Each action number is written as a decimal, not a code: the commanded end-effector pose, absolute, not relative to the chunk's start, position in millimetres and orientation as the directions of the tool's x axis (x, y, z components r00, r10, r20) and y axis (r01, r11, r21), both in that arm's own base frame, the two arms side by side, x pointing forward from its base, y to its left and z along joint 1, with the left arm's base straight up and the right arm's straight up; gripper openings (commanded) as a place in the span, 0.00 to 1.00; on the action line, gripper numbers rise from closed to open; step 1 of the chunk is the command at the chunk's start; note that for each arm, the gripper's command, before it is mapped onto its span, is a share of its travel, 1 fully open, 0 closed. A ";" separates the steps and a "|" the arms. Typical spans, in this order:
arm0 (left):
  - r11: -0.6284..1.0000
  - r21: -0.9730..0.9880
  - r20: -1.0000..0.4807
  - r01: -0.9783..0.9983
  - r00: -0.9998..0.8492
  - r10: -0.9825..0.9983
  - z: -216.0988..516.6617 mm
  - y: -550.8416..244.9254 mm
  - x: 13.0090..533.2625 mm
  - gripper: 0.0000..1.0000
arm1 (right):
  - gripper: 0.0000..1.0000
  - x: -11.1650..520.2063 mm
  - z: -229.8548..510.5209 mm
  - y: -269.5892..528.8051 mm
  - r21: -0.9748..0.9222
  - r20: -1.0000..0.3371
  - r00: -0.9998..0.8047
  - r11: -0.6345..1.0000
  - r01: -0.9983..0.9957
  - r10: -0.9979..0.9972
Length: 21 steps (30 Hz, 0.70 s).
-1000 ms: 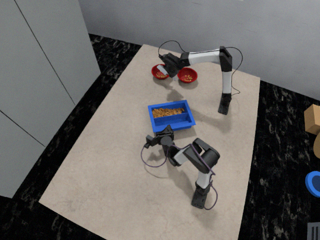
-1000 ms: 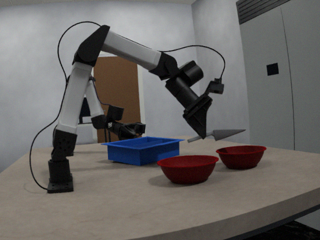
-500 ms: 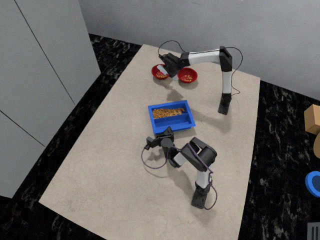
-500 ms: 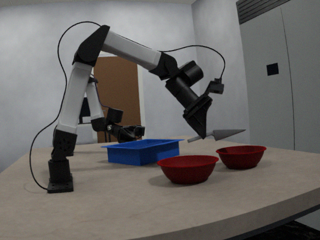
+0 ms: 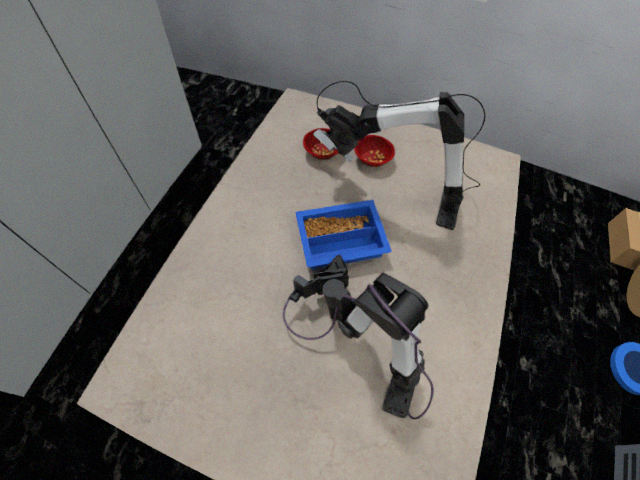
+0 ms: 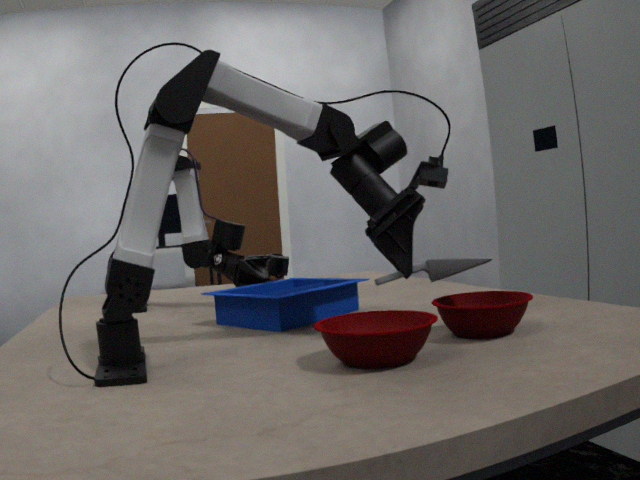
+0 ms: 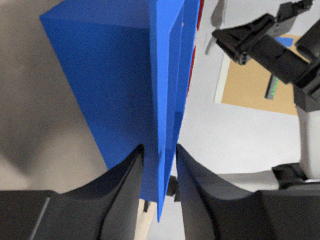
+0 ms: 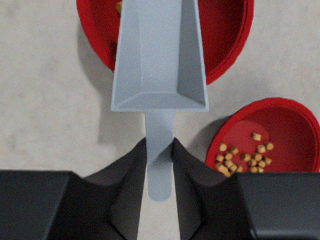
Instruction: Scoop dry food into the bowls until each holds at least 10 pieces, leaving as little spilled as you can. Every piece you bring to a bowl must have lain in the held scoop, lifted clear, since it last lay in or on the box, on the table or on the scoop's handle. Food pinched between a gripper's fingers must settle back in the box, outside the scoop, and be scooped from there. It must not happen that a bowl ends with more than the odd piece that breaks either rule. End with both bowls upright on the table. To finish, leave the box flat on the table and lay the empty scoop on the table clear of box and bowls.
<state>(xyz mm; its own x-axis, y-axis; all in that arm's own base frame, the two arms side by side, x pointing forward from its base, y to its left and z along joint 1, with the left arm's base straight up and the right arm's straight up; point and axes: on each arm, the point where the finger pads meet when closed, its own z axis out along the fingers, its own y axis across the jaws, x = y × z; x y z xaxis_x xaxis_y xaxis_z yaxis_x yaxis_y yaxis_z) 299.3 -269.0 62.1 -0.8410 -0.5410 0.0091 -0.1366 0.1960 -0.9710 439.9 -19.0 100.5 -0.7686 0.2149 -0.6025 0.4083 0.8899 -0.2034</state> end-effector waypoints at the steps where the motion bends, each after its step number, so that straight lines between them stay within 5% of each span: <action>1: 0.166 -0.984 -0.033 -0.069 -0.839 -0.543 76.6 -269.3 311.1 0.27 | 0.00 445.9 122.3 -22.6 -0.181 -0.653 -0.726 0.887 0.424 0.214; 21: 0.182 -0.980 -0.032 -0.080 -0.840 -0.542 85.7 -233.2 281.8 0.27 | 0.00 445.9 122.3 -22.6 -0.181 -0.653 -0.726 0.887 0.424 0.214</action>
